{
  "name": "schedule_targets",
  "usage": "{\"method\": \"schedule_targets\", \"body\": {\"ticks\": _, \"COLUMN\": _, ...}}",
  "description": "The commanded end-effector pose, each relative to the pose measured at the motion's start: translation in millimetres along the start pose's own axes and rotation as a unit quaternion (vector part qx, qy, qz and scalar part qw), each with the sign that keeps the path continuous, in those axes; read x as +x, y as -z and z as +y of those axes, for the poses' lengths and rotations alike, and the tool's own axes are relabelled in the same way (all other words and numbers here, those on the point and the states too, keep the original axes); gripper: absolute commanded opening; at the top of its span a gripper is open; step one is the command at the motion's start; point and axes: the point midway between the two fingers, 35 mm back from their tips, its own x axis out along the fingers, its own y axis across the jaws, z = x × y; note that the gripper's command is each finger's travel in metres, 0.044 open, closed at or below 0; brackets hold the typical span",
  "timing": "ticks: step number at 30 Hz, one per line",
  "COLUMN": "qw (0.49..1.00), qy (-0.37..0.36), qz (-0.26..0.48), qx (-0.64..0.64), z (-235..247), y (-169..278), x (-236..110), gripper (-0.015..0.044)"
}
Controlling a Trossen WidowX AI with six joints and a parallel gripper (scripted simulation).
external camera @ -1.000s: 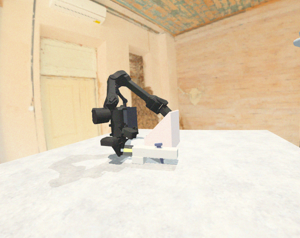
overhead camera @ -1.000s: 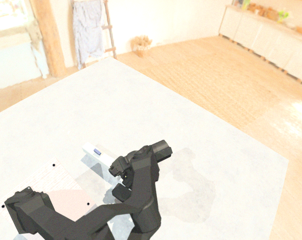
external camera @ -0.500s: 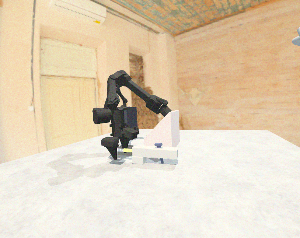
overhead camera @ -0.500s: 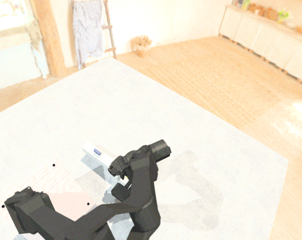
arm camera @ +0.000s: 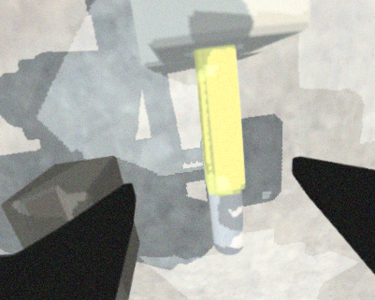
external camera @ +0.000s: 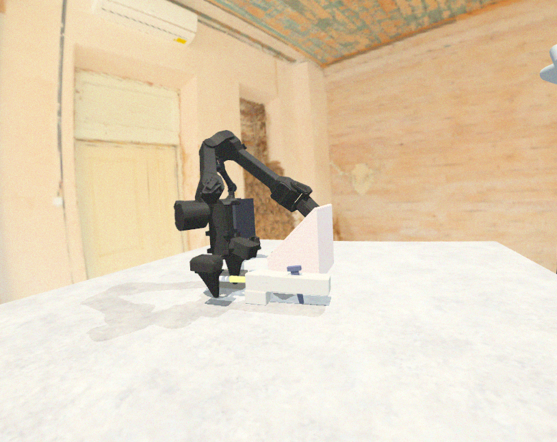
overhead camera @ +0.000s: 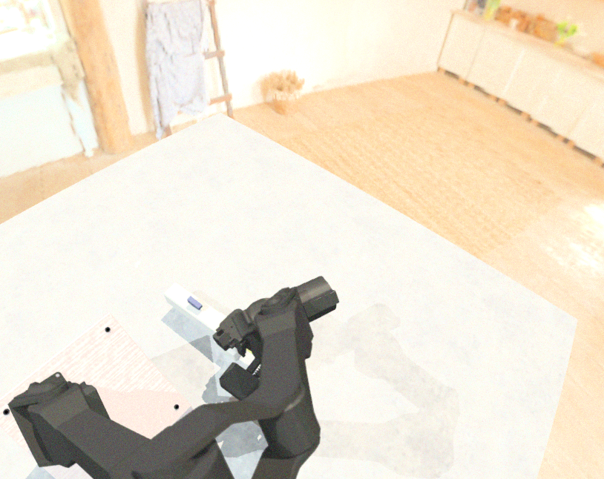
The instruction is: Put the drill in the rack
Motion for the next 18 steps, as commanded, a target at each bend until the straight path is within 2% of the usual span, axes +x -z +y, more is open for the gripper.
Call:
{"method": "schedule_targets", "body": {"ticks": 1, "qw": 1.0, "qy": -0.001, "qz": -0.001, "qx": 0.001, "z": 0.2, "y": -2.8, "x": 1.5, "gripper": 0.044}}
{"method": "schedule_targets", "body": {"ticks": 18, "qw": 1.0, "qy": -0.001, "qz": -0.001, "qx": 0.001, "z": 0.3, "y": -8.8, "x": 4.1, "gripper": 0.044}}
